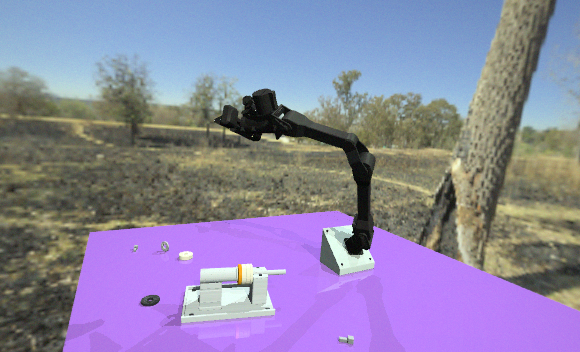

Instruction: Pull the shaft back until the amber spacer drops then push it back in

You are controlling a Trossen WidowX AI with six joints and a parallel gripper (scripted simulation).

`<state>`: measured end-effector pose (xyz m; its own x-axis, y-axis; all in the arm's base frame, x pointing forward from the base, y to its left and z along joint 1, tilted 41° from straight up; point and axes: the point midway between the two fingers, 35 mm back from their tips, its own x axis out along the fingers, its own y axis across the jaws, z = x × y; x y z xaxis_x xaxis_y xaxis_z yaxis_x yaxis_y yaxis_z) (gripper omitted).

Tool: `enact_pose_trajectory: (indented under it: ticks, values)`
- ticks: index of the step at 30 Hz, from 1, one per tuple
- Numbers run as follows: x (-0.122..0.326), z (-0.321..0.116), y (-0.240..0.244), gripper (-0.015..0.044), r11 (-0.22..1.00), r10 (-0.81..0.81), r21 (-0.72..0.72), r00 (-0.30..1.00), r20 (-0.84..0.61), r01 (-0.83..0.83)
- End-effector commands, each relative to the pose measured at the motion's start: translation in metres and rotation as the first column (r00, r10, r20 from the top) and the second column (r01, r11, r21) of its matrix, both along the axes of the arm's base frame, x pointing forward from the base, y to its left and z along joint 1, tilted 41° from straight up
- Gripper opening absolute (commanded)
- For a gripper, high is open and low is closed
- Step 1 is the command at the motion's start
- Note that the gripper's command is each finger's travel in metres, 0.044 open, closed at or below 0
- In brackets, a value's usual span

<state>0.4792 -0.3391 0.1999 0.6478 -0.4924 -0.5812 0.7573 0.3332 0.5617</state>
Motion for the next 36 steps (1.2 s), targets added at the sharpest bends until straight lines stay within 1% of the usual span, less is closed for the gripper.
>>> enact_pose_trajectory:
  ticks: [1, 2, 4, 6, 8, 10, 12, 14, 17, 20, 23, 28, 32, 36]
  values:
    - [0.001, 0.000, 0.003, 0.0426, 1.000, 0.014, -0.010, 1.000, -0.007, -0.014]
    - [0.003, 0.001, 0.012, 0.0440, 0.998, 0.056, -0.041, 0.998, -0.030, -0.057]
    - [0.009, 0.001, 0.045, 0.0440, 0.965, 0.201, -0.148, 0.972, -0.120, -0.218]
    - [0.013, 0.002, 0.081, 0.0440, 0.884, 0.340, -0.252, 0.912, -0.230, -0.393]
    - [0.014, 0.001, 0.111, 0.0440, 0.786, 0.431, -0.324, 0.842, -0.324, -0.527]
    - [0.013, 0.000, 0.141, 0.0440, 0.659, 0.499, -0.382, 0.757, -0.422, -0.648]
    - [0.008, -0.001, 0.170, 0.0440, 0.502, 0.539, -0.428, 0.659, -0.524, -0.751]
    - [0.003, -0.003, 0.196, 0.0440, 0.344, 0.548, -0.453, 0.568, -0.614, -0.822]
    - [-0.008, -0.007, 0.229, 0.0440, 0.120, 0.523, -0.459, 0.449, -0.724, -0.880]
    - [-0.020, -0.012, 0.258, 0.0440, -0.095, 0.463, -0.436, 0.348, -0.815, -0.895]
    - [-0.032, -0.017, 0.288, 0.0440, -0.301, 0.380, -0.386, 0.262, -0.887, -0.872]
    - [-0.059, -0.029, 0.334, 0.0440, -0.614, 0.186, -0.248, 0.168, -0.968, -0.749]
    - [-0.085, -0.041, 0.368, 0.0440, -0.804, 0.003, -0.095, 0.156, -0.988, -0.587]
    - [-0.114, -0.054, 0.397, 0.0440, -0.916, -0.174, 0.083, 0.204, -0.963, -0.393]
